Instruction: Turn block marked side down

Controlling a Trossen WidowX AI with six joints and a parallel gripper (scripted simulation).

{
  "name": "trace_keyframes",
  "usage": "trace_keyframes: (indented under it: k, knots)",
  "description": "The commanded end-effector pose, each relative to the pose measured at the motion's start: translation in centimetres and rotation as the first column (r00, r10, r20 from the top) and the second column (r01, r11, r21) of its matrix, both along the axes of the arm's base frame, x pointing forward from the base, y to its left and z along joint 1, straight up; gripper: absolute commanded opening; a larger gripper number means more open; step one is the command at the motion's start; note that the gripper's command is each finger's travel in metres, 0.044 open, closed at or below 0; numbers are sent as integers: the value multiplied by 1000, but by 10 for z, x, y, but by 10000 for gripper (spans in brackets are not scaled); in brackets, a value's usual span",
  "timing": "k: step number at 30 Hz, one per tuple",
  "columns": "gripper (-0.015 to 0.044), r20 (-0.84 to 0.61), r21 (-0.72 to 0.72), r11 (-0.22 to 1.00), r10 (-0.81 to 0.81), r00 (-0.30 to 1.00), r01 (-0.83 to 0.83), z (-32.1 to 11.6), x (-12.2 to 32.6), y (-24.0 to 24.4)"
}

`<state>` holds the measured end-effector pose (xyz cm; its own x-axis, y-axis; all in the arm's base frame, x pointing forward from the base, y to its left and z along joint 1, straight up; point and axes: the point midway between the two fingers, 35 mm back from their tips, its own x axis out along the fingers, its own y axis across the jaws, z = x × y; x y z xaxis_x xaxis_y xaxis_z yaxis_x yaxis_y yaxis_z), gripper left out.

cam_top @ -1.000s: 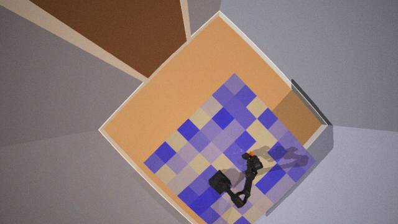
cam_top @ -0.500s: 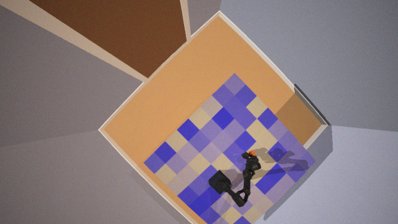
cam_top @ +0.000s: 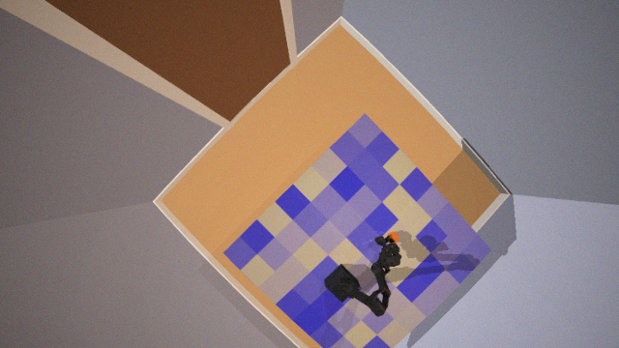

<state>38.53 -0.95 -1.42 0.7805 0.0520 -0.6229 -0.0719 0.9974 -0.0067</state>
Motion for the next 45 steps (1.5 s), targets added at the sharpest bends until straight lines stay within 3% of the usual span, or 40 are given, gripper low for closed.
trace_keyframes:
  k: [1, 11, 31, 45]
  knots:
    - [0, 42, 10, 1000, 1, 999, -2, -8, -7, 1]
    - [0, 174, 17, 1000, 4, 985, -7, -4, -19, 2]
    - [0, 203, 18, 1000, 4, 979, -7, 0, -19, 2]
    - [368, 203, 18, 1000, 4, 979, -7, 0, -19, 2]
